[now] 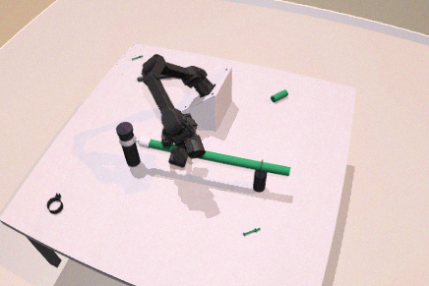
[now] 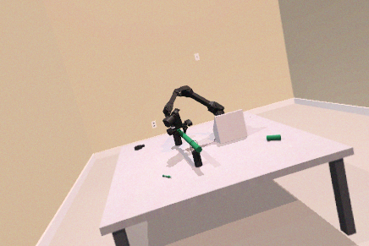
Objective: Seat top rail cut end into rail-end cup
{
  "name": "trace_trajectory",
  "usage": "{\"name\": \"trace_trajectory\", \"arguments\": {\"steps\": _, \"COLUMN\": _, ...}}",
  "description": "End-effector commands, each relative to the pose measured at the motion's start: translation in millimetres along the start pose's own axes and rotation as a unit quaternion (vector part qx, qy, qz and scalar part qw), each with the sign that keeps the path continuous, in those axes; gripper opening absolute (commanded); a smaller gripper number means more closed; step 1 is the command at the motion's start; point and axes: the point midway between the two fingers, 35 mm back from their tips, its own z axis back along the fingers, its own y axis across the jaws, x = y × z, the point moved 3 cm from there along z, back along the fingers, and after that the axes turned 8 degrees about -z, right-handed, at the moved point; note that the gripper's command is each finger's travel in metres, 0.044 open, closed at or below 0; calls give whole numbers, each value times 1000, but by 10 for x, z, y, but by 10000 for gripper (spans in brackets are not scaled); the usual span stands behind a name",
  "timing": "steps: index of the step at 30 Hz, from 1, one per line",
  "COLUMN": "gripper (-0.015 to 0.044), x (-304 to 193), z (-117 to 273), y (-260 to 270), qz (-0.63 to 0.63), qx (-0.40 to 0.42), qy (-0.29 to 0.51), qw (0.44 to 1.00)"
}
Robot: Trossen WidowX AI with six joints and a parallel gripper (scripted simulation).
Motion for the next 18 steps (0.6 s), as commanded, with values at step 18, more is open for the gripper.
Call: {"name": "trace_trajectory", "arguments": {"steps": 18, "gripper": 0, "x": 127, "z": 42, "y": 30, "qz": -3, "qx": 6, "qy": -2, "qw": 1000}}
